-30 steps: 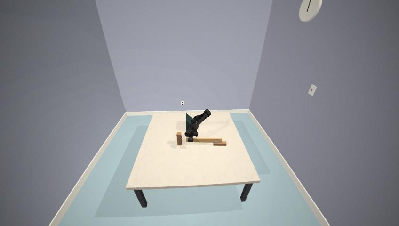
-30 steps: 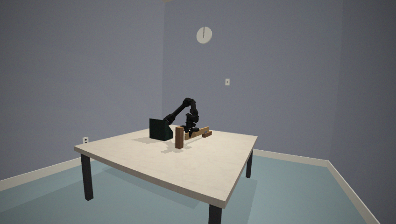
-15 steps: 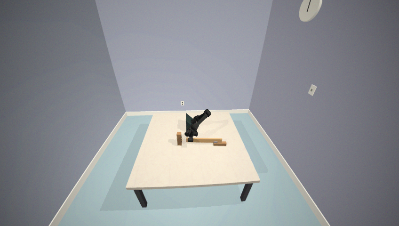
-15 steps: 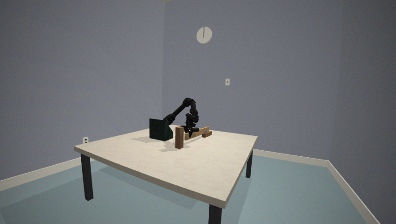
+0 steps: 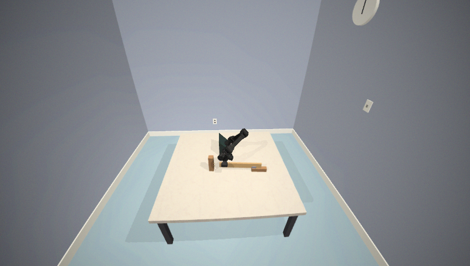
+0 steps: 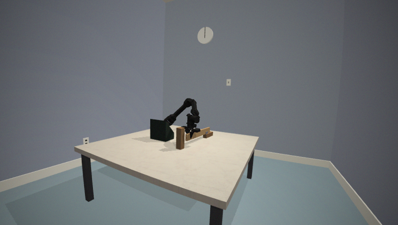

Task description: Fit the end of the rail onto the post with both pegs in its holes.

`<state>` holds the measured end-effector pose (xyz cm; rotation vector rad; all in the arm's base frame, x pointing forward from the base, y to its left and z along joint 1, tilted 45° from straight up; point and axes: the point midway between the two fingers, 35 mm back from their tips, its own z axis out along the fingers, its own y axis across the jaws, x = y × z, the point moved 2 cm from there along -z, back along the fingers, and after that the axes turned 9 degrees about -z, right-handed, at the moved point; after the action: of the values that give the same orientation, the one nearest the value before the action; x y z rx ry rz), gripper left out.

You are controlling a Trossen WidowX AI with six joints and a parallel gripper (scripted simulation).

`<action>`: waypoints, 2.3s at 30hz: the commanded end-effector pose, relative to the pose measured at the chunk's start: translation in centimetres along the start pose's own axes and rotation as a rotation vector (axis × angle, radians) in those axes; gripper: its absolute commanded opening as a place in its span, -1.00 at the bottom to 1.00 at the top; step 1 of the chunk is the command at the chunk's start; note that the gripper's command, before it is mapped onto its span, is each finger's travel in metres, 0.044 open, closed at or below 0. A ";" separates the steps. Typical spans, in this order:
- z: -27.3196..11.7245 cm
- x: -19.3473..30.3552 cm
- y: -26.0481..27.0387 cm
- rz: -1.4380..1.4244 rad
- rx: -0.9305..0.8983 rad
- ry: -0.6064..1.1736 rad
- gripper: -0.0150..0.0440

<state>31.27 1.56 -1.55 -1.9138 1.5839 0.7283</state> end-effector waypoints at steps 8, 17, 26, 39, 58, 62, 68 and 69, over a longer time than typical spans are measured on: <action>-0.1 0.2 0.0 0.001 0.002 0.001 -0.49; 0.0 0.5 0.1 0.001 0.002 0.001 -0.49; -0.1 0.7 0.1 0.000 0.002 0.002 -0.49; -0.2 1.1 0.2 0.000 0.002 0.002 -0.49; -0.1 1.7 0.3 0.000 0.002 0.002 -0.49; -0.1 1.8 0.3 0.000 0.002 0.002 -0.49; -0.1 2.0 0.3 0.000 0.002 0.002 -0.49; -0.1 2.1 0.3 0.000 0.002 0.002 -0.49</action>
<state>31.25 0.32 -2.88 -1.9127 1.5821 0.7329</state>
